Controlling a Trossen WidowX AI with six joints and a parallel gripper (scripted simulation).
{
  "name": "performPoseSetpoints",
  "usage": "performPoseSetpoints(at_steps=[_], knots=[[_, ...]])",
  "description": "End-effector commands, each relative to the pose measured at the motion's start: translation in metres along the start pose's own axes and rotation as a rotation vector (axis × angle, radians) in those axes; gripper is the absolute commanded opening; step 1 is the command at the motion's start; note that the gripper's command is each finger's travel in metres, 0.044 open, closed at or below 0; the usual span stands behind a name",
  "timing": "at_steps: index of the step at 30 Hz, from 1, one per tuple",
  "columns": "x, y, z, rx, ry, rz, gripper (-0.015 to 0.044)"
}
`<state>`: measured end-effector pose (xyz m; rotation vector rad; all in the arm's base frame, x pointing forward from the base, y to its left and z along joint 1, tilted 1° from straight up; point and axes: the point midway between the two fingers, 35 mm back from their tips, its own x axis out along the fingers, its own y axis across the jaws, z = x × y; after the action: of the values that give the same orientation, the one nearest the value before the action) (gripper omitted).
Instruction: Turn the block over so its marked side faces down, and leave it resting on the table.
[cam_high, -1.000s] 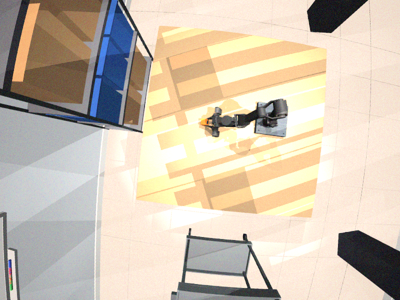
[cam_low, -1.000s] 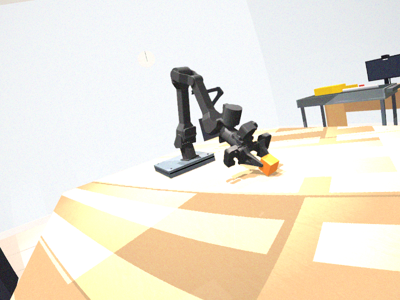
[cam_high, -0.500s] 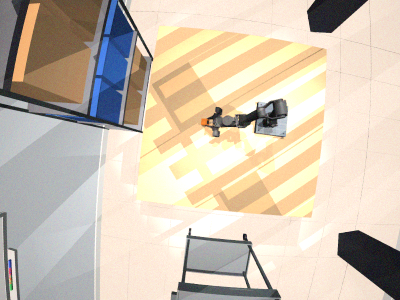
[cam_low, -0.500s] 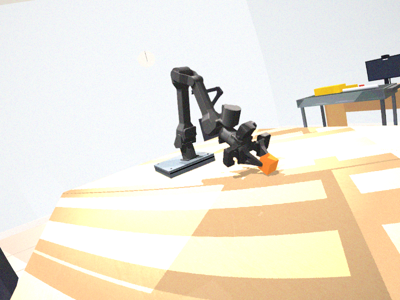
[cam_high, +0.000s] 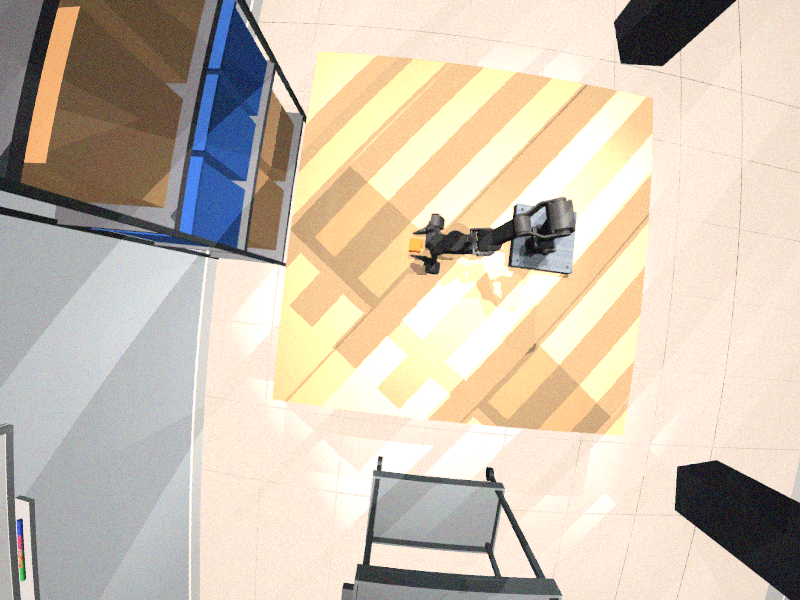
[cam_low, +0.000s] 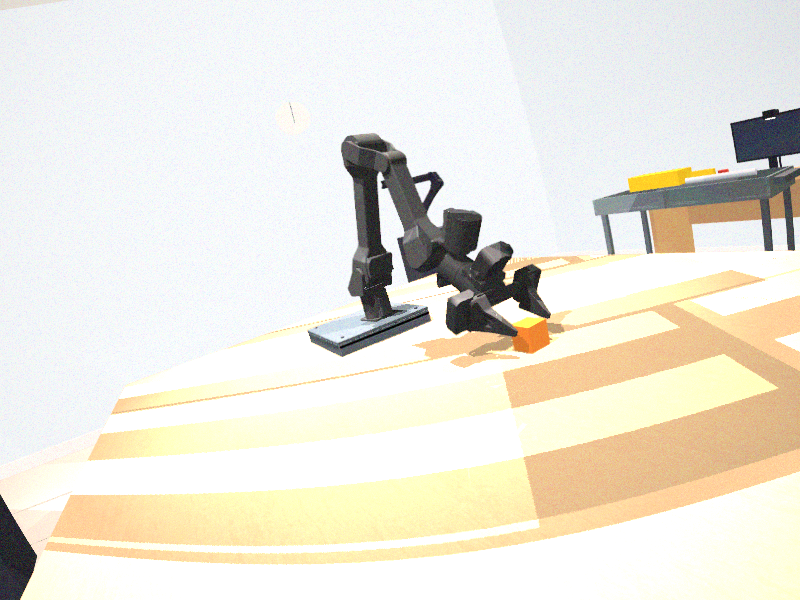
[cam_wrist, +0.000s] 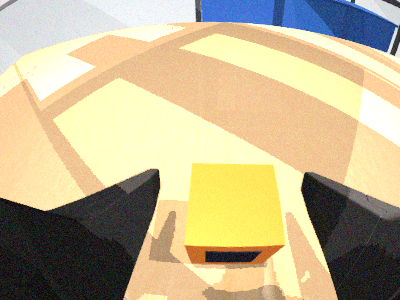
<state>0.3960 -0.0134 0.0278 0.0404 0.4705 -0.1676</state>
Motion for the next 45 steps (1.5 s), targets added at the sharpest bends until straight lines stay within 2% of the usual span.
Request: performPoseSetpoints(at_steps=[1, 34, 40, 45], knots=[[0.0, -0.001, 0.0, -0.004, 0.0, -0.004, 0.044], [0.0, 0.0, 0.0, -0.004, 0.007, -0.004, 0.044], [0.005, 0.003, 0.016, -0.009, 0.212, 0.0, 0.044], [-0.018, 0.003, 0.037, -0.007, 0.41, -0.001, 0.044]])
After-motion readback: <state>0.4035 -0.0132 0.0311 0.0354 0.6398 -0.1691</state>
